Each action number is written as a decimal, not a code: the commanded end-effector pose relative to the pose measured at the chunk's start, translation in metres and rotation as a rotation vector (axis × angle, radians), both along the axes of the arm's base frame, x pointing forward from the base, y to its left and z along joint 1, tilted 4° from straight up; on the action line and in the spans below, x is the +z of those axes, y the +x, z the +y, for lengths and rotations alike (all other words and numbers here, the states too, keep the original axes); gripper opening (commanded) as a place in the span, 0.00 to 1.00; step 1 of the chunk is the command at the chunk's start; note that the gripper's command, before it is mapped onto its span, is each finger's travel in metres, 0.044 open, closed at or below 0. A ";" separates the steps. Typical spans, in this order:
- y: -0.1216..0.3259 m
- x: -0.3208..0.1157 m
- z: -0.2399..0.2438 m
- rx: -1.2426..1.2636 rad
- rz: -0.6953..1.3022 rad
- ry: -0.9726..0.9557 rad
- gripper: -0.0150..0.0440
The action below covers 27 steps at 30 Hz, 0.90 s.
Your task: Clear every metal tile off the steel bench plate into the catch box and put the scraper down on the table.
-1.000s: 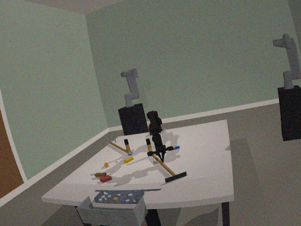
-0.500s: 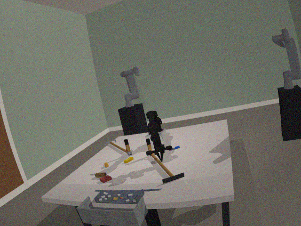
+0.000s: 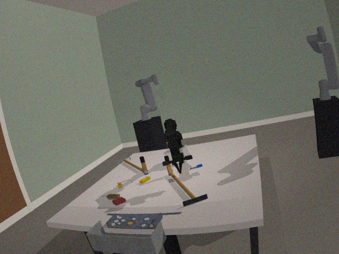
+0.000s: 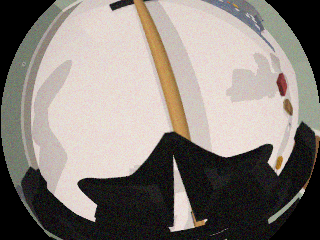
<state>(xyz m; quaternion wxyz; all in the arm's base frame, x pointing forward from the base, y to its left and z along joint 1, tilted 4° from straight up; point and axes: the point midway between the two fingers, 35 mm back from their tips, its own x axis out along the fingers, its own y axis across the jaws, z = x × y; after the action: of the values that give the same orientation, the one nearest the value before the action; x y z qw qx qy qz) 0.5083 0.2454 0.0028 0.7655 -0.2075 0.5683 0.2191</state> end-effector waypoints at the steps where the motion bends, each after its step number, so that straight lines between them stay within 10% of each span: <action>1: -0.002 0.019 0.001 -0.005 -0.011 0.006 0.25; 27: -0.031 0.029 0.030 -0.070 0.019 -0.006 0.25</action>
<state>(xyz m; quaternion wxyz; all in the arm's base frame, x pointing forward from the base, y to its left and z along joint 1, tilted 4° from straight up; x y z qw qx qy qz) 0.4752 0.2764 0.0407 0.7665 -0.1896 0.5809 0.1979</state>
